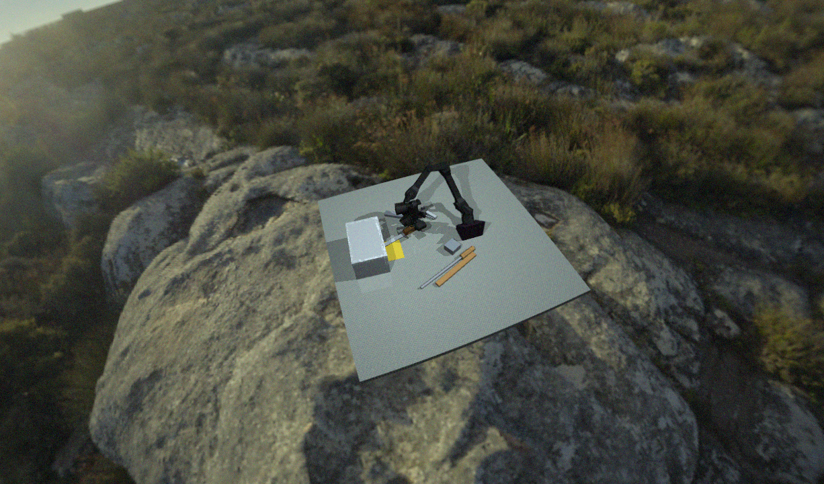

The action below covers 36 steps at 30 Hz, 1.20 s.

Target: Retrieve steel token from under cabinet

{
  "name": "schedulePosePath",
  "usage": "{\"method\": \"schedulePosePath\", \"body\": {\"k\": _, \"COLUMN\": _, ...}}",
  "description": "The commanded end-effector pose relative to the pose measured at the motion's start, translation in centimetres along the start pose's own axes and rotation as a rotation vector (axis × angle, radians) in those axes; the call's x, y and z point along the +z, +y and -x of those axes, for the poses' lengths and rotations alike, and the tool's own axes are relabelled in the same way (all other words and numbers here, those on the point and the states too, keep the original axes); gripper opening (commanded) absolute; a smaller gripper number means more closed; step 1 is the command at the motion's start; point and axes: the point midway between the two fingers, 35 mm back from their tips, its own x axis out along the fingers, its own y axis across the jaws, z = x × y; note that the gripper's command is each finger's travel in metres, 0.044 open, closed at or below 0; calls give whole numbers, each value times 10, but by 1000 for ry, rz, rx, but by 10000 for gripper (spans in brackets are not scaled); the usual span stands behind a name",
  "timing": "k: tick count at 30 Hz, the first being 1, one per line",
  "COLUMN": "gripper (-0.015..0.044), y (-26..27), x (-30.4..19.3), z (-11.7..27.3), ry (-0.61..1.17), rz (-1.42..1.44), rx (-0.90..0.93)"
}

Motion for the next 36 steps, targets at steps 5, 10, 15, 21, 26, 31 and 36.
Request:
{"method": "schedulePosePath", "body": {"k": 5, "gripper": 0, "y": -1, "x": 12, "z": 0, "ry": 0, "rz": -6, "rx": -3}}
{"method": "schedulePosePath", "body": {"k": 10, "gripper": 0, "y": -1, "x": 18, "z": 0, "ry": -1, "rz": -6, "rx": -3}}
{"method": "schedulePosePath", "body": {"k": 15, "gripper": 0, "y": -1, "x": 23, "z": 0, "ry": -1, "rz": -6, "rx": -3}}
{"method": "schedulePosePath", "body": {"k": 21, "gripper": 0, "y": -1, "x": 30, "z": 1, "ry": -1, "rz": -6, "rx": -3}}
{"method": "schedulePosePath", "body": {"k": 26, "gripper": 0, "y": -1, "x": 35, "z": 1, "ry": -2, "rz": -7, "rx": -3}}
{"method": "schedulePosePath", "body": {"k": 31, "gripper": 0, "y": -2, "x": 41, "z": 1, "ry": -2, "rz": -7, "rx": -3}}
{"method": "schedulePosePath", "body": {"k": 36, "gripper": 0, "y": -2, "x": 46, "z": 1, "ry": -2, "rz": -7, "rx": -3}}
